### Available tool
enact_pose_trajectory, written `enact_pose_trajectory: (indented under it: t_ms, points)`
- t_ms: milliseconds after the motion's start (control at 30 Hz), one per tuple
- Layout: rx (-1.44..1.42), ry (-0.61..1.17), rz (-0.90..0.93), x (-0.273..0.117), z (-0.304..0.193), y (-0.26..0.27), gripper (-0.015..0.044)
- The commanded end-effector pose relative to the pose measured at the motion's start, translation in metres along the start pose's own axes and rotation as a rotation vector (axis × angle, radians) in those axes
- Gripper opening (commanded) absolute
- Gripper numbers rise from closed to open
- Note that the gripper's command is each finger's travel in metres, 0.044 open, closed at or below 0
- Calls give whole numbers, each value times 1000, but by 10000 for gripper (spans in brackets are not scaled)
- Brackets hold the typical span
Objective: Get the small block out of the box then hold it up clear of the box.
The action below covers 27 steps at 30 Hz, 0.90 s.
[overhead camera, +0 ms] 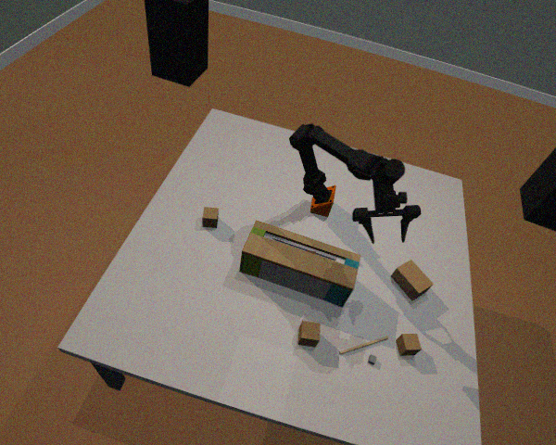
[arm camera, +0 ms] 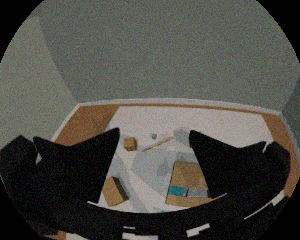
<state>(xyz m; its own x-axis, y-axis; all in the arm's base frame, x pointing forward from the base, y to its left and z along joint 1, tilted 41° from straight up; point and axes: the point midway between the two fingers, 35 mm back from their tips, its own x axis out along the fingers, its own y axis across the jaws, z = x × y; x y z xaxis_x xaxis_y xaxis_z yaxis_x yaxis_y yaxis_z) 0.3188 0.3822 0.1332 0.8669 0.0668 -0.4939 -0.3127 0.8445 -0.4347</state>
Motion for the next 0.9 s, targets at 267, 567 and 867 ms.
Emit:
enact_pose_trajectory:
  t_ms: [267, 567, 867]
  points:
    - [799, 433, -199, 10, -81, -121, 400]
    - [1278, 640, -489, -19, -131, -181, 400]
    - [1699, 766, -886, -67, -173, -226, 400]
